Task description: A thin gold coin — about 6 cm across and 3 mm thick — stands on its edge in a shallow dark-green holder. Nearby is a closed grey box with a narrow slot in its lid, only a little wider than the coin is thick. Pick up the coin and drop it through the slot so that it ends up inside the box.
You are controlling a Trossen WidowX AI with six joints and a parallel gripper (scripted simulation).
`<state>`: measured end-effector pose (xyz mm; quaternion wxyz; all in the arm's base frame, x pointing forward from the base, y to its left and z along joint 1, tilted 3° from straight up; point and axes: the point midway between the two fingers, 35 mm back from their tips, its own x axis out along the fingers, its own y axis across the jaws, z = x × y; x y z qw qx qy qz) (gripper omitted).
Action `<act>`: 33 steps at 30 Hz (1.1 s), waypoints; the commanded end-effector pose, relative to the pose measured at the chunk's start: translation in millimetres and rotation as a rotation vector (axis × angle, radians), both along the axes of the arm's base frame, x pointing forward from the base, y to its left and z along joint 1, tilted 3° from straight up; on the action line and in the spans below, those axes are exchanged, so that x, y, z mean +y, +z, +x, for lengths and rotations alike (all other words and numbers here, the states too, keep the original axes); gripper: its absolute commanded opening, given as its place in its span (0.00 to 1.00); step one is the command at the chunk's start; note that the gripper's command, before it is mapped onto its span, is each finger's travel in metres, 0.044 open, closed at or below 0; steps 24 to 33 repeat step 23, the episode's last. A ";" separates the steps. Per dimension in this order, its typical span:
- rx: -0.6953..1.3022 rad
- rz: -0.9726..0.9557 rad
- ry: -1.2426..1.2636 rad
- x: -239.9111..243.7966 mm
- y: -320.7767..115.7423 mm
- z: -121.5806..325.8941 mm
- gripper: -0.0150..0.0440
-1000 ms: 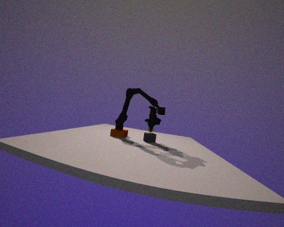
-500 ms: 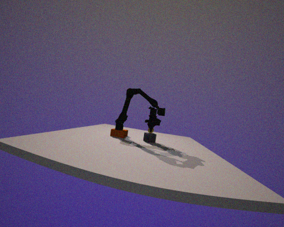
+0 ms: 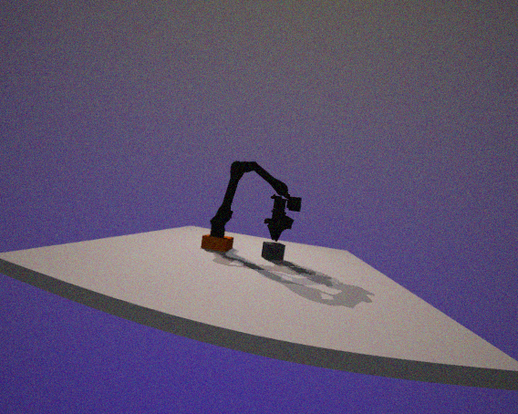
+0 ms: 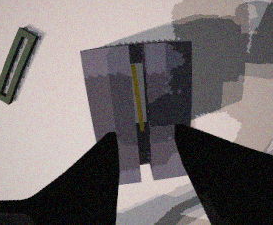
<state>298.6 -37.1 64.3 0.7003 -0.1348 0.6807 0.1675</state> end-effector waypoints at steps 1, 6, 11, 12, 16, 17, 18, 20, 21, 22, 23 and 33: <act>-0.001 0.000 0.000 -0.1 1.1 0.2 0.57; 0.000 0.000 0.000 -0.8 17.3 -0.2 0.79; 0.004 0.001 -0.001 -1.7 39.5 -1.9 1.00; 0.006 0.001 -0.001 -2.0 51.4 -3.5 1.00; 0.008 0.002 -0.002 -2.2 61.0 -5.3 1.00; 0.008 0.002 -0.002 -2.2 61.0 -5.3 1.00; 0.008 0.002 -0.002 -2.2 61.0 -5.3 1.00; 0.008 0.002 -0.002 -2.2 61.0 -5.3 1.00; 0.008 0.002 -0.002 -2.2 61.0 -5.3 1.00; 0.008 0.002 -0.002 -2.2 61.0 -5.3 1.00; 0.008 0.002 -0.002 -2.2 61.0 -5.3 1.00; 0.008 0.002 -0.002 -2.2 61.0 -5.3 1.00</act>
